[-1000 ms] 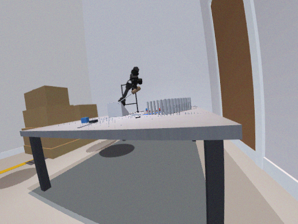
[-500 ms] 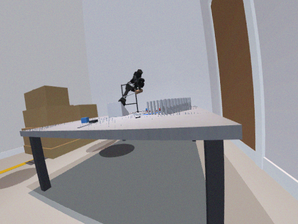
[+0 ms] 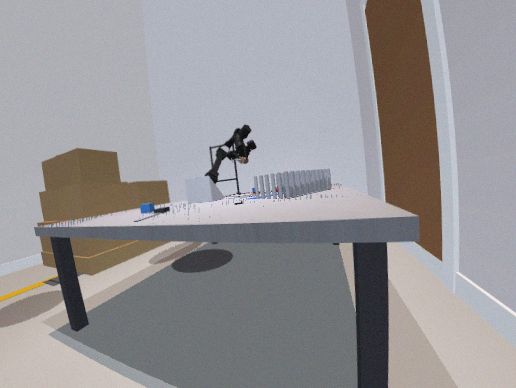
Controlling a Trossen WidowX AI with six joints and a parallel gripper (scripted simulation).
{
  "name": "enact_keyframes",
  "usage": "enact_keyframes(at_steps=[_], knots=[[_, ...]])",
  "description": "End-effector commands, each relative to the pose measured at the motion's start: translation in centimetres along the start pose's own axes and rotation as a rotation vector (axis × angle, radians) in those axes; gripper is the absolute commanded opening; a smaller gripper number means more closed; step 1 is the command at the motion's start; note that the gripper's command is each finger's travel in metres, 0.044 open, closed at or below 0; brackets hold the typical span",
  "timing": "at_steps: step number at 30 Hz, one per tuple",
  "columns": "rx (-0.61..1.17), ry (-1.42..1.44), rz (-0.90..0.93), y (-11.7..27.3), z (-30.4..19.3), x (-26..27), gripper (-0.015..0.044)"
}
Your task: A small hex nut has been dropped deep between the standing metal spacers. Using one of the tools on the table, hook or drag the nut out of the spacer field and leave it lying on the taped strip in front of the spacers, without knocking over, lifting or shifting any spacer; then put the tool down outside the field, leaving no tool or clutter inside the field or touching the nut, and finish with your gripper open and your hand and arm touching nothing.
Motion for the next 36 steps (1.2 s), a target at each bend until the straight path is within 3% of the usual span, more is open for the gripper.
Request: enact_keyframes(at_steps=[1,28,36], knots=[[0.014,0.149,-0.004,0.4,1.2,0.1,0.0000],[0.062,1.066,-0.034,2.3,8.3,1.1,0.0000],[0.063,1.089,-0.034,2.1,8.5,1.1,0.0000]])
Point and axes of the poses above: the point midway between the two fingers, 35 mm back from their tips, its own y axis back along the fingers, its own x axis across the jaws, z = x × y, the point moved 9 cm from there along y, back along the fingers, and after that the axes turned 9 degrees about y, right-handed, at the moved point
